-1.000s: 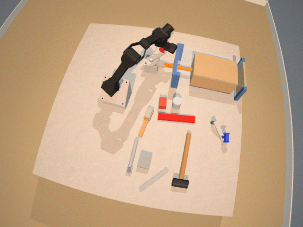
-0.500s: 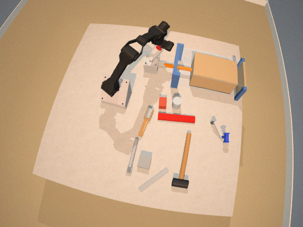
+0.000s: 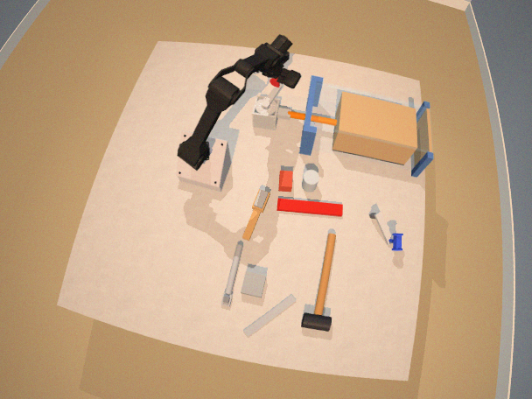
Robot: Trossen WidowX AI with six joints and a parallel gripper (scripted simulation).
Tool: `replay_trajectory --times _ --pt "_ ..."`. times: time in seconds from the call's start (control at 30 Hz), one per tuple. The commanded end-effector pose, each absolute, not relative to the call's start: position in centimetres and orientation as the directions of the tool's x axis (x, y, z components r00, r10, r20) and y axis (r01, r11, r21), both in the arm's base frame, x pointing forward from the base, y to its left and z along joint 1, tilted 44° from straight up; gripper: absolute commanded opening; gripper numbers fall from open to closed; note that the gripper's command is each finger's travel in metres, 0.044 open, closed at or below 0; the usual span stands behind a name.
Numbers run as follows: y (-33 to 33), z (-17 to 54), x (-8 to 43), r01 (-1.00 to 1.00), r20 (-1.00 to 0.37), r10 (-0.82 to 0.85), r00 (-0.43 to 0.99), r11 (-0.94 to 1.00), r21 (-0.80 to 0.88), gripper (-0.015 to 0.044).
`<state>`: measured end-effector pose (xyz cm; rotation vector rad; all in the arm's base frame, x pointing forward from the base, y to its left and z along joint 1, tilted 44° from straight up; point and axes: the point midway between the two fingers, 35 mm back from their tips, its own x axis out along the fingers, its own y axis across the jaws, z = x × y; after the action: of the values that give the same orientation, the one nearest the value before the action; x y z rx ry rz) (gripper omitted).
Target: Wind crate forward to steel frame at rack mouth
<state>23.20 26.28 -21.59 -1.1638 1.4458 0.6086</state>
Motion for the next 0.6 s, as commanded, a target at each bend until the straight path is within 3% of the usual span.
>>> replay_trajectory --times 0.0,0.57 --pt "26.7 -21.8 20.3 -0.912 -0.949 -0.31 0.063 0.369 -0.181 0.0" --pt "26.7 -21.5 17.7 -0.912 -0.949 -0.309 0.06 0.37 -0.178 0.0"
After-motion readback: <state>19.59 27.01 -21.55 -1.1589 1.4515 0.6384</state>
